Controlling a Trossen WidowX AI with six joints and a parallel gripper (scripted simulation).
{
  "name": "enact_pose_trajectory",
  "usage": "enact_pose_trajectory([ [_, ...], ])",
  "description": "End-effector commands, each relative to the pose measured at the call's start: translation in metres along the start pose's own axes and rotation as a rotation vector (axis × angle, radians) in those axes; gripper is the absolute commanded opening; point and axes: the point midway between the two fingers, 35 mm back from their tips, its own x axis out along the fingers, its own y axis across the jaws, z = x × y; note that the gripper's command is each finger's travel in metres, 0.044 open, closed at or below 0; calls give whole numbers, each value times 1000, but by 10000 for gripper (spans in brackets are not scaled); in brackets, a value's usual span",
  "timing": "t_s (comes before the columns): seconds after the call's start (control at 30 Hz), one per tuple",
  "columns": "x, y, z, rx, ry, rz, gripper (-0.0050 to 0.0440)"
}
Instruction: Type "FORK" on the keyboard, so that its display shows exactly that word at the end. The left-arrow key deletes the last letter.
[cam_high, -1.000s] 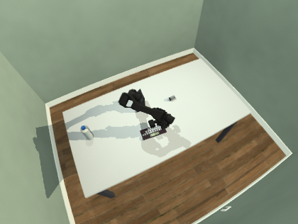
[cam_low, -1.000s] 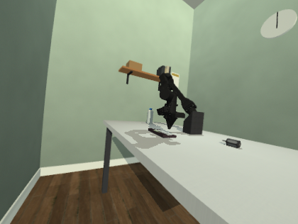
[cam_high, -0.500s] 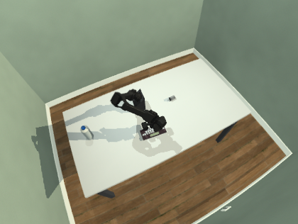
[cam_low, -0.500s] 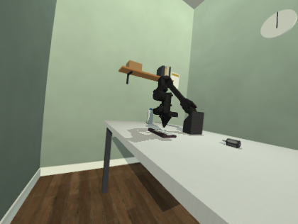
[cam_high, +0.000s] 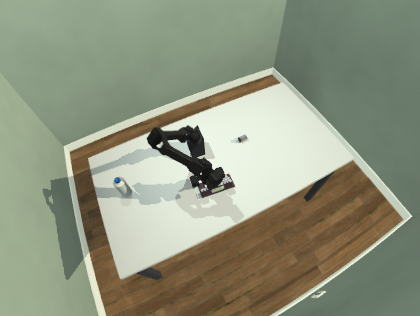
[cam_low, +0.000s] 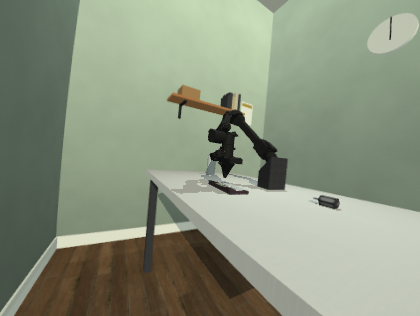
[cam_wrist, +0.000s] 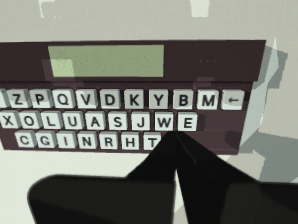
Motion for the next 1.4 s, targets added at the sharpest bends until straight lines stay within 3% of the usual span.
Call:
enact_pose_trajectory([
  [0.0,-3,-10,0,-3,-13,7,-50],
  [0.2,-3,-8,1,-4,-13,6,-50],
  [0.43,-1,19,-31,-13,-2,8,-50],
  [0.77,-3,17,-27,-5,-12,8,-50],
  [0.87,-3,32,-24,-5,-12,14,-50],
  [1.0,-4,78,-25,-5,-10,15,-50],
  [1.37,-4,90,-27,-5,-10,12,-50],
])
